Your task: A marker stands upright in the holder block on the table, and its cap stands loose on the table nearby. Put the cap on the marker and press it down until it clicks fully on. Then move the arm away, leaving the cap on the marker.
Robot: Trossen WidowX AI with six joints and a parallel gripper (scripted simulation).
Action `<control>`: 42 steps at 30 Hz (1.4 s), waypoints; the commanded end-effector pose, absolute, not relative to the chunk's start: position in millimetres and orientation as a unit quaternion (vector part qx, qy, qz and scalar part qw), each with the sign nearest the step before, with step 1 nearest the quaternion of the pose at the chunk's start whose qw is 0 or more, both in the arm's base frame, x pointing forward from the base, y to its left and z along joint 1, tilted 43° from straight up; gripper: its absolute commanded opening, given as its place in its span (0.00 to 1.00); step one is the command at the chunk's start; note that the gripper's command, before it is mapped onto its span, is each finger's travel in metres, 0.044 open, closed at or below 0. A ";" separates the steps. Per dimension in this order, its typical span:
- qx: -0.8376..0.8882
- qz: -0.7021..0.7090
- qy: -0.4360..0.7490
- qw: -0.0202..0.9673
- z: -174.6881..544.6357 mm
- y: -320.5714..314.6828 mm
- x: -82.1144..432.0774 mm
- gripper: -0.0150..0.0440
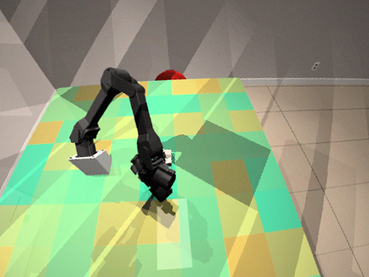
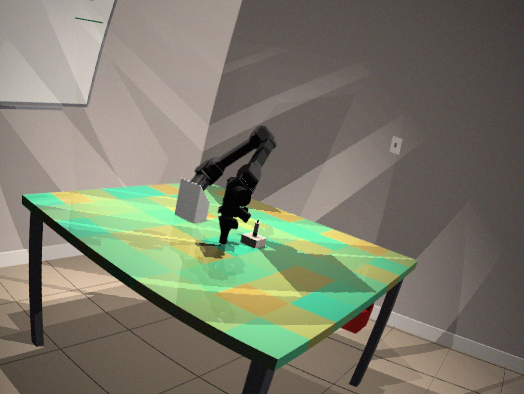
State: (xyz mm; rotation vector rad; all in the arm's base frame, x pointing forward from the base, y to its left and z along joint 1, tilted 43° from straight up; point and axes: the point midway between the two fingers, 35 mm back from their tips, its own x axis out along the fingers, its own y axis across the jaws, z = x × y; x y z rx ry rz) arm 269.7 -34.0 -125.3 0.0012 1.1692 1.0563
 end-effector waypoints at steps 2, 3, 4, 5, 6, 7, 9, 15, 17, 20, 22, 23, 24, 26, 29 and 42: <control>-0.002 0.474 0.526 0.706 -116.6 -44.3 271.0 0.25; -0.002 0.474 0.526 0.706 -114.4 -46.6 271.1 0.25; -0.003 0.474 0.525 0.706 -112.2 -48.8 271.2 0.25; -0.003 0.475 0.525 0.707 -109.9 -51.0 271.3 0.25; -0.003 0.475 0.524 0.707 -107.7 -53.2 271.4 0.25; -0.003 0.476 0.524 0.707 -105.4 -55.5 271.4 0.25; -0.004 0.477 0.523 0.707 -100.8 -59.9 271.3 0.25; -0.005 0.480 0.520 0.707 -88.2 -71.3 270.5 0.25; -0.005 0.480 0.519 0.707 -87.2 -71.5 270.8 0.25; -0.006 0.479 0.520 0.707 -78.6 -68.5 275.5 0.25; -0.006 0.479 0.520 0.707 -71.0 -65.7 279.4 0.25; -0.006 0.479 0.520 0.707 -67.1 -64.2 281.2 0.25; -0.006 0.479 0.520 0.707 -63.3 -62.7 283.0 0.25; -0.006 0.478 0.520 0.707 -55.5 -59.5 286.5 0.25; -0.007 0.475 0.522 0.708 -45.1 -55.2 291.1 0.25; -0.006 0.475 0.522 0.708 6.3 -29.8 306.1 0.25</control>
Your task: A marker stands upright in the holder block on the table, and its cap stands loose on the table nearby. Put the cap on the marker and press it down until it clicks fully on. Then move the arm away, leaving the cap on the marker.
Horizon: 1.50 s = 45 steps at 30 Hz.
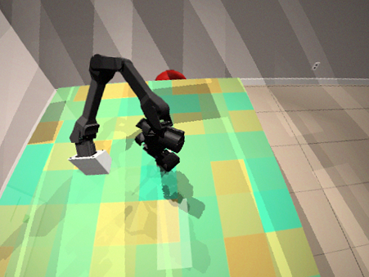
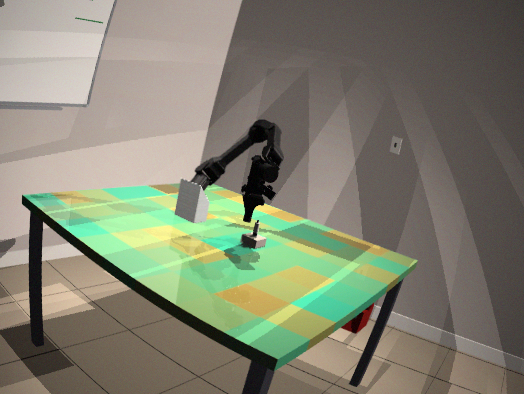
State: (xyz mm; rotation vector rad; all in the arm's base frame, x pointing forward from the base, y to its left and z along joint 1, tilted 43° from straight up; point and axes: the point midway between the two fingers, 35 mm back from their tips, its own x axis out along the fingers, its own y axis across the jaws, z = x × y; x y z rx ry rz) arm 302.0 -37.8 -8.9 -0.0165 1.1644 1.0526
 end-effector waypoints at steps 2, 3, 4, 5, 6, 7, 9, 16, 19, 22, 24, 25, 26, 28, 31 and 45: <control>-0.006 0.476 0.522 0.708 14.9 -25.1 307.5 0.25; -0.005 0.477 0.521 0.708 19.2 -22.7 308.1 0.25; -0.005 0.477 0.521 0.708 23.5 -20.3 308.7 0.25; -0.005 0.478 0.520 0.708 27.8 -17.8 309.1 0.25; -0.005 0.479 0.520 0.708 32.1 -15.3 309.5 0.25; -0.004 0.479 0.519 0.707 36.4 -12.8 309.8 0.25; -0.004 0.480 0.519 0.707 44.2 -8.2 310.2 0.25; -0.003 0.481 0.518 0.707 45.3 -5.0 310.2 0.25; -0.003 0.481 0.518 0.707 42.6 -2.4 309.9 0.25; -0.003 0.481 0.518 0.707 41.8 -1.7 310.0 0.25; -0.003 0.481 0.518 0.707 40.4 -0.5 310.1 0.25; -0.003 0.481 0.518 0.707 39.4 0.3 310.2 0.25; -0.003 0.481 0.518 0.707 38.3 1.3 310.4 0.25; -0.004 0.481 0.518 0.707 35.8 3.5 310.6 0.25; -0.004 0.481 0.518 0.707 32.1 6.8 310.9 0.25; -0.003 0.481 0.518 0.707 15.4 22.3 311.2 0.25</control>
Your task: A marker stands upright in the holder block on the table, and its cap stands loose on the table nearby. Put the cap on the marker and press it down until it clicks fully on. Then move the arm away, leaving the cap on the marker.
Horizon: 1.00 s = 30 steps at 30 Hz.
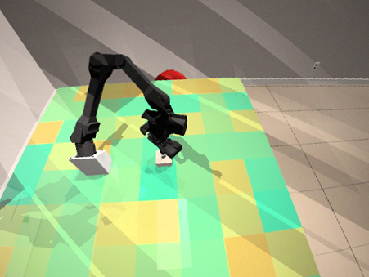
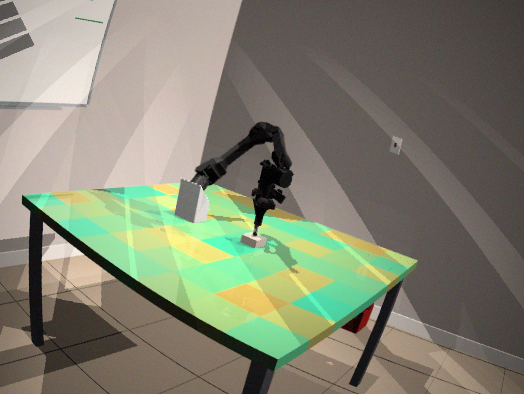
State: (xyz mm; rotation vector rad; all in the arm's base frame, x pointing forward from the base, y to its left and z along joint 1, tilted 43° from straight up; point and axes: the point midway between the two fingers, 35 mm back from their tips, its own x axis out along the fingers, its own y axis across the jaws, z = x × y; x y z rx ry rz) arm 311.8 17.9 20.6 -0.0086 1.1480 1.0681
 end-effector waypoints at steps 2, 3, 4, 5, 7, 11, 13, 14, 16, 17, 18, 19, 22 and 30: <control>-0.003 0.481 0.518 0.707 13.1 24.5 311.1 0.25; -0.003 0.481 0.518 0.707 12.0 25.6 311.1 0.25; -0.003 0.481 0.518 0.707 10.8 26.8 311.0 0.25; -0.003 0.481 0.518 0.707 9.7 27.9 310.9 0.25; -0.003 0.481 0.518 0.707 7.4 30.2 310.7 0.25; -0.003 0.481 0.518 0.707 3.1 34.5 310.2 0.25; -0.003 0.482 0.518 0.707 2.5 35.2 310.2 0.25; -0.003 0.482 0.518 0.707 2.6 35.2 310.2 0.25; -0.003 0.482 0.518 0.707 2.6 35.2 310.2 0.25; -0.003 0.482 0.518 0.707 2.6 35.2 310.2 0.25; -0.003 0.482 0.518 0.707 2.6 35.2 310.2 0.25; -0.003 0.482 0.518 0.707 2.6 35.2 310.2 0.25; -0.005 0.482 0.518 0.707 2.8 34.4 310.0 0.30; -0.005 0.482 0.518 0.707 2.8 34.4 310.0 0.65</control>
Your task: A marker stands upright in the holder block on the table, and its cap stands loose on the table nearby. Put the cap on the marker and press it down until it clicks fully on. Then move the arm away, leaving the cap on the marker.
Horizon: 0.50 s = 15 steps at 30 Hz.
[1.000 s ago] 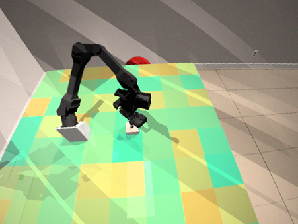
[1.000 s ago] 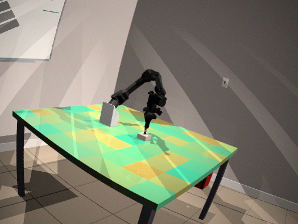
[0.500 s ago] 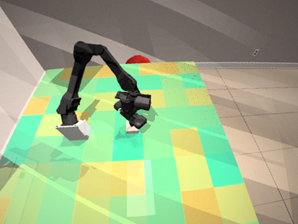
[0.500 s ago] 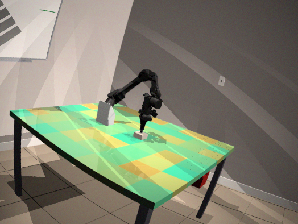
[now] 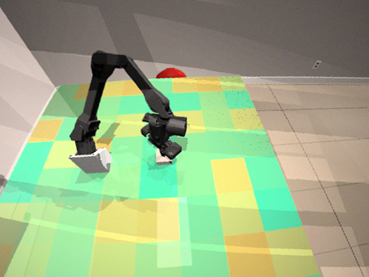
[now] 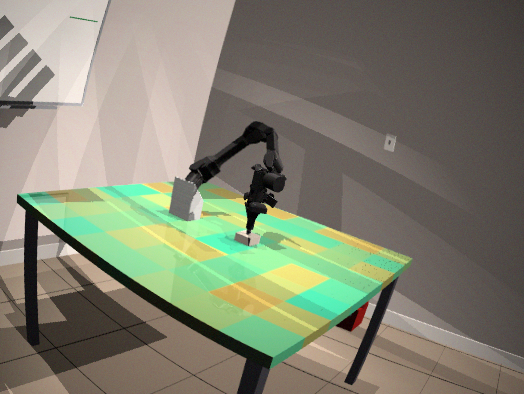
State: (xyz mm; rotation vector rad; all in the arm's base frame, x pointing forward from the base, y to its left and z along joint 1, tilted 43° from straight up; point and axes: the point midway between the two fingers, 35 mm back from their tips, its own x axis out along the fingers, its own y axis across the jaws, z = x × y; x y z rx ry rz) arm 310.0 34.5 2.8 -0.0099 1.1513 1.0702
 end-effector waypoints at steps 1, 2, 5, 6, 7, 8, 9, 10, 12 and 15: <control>-0.005 0.482 0.518 0.707 2.8 34.4 310.0 0.70; -0.005 0.482 0.518 0.707 2.8 34.4 310.0 0.74; -0.005 0.482 0.518 0.707 2.8 34.4 310.0 0.88; -0.005 0.482 0.518 0.707 2.8 34.4 310.0 0.92; -0.005 0.482 0.518 0.707 2.8 34.4 310.0 0.97; -0.005 0.482 0.518 0.707 2.8 34.4 310.0 1.00; -0.005 0.482 0.518 0.707 2.8 34.4 310.0 1.00; -0.005 0.482 0.518 0.707 2.8 34.4 310.0 1.00; -0.004 0.480 0.519 0.707 11.8 25.6 311.6 1.00; -0.005 0.480 0.520 0.707 48.3 -8.6 311.5 1.00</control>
